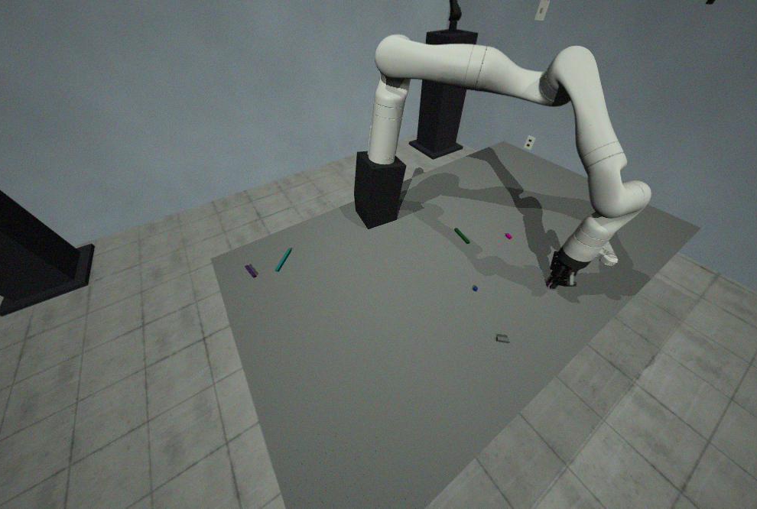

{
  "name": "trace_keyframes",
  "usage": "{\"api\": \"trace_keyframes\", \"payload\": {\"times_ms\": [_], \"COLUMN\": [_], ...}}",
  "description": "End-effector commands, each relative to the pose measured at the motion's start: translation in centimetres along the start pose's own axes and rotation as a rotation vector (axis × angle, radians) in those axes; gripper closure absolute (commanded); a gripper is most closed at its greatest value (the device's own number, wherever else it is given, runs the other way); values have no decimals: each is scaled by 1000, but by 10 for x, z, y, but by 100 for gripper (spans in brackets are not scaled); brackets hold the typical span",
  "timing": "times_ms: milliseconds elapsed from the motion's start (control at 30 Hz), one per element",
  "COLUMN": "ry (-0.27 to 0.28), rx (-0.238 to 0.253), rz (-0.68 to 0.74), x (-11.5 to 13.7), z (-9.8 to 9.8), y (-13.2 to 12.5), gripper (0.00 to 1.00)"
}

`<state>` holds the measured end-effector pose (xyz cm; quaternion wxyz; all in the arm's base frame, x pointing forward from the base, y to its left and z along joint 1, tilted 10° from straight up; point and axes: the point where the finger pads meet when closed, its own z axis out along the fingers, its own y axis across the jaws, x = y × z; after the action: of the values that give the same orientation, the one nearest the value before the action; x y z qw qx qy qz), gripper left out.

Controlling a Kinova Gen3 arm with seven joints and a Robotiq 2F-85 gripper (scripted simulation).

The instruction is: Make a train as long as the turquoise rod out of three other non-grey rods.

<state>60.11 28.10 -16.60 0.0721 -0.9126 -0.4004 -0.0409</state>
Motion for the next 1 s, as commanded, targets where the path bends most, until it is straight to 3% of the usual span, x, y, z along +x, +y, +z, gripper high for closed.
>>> {"api": "trace_keyframes", "payload": {"times_ms": [0, 433, 967], "ry": [2, 2, 2], "rx": [-1, -1, -1], "rz": [0, 0, 0], "x": [1, 1, 1], "z": [-1, -1, -1], "y": [0, 0, 0], "gripper": [95, 95, 76]}}
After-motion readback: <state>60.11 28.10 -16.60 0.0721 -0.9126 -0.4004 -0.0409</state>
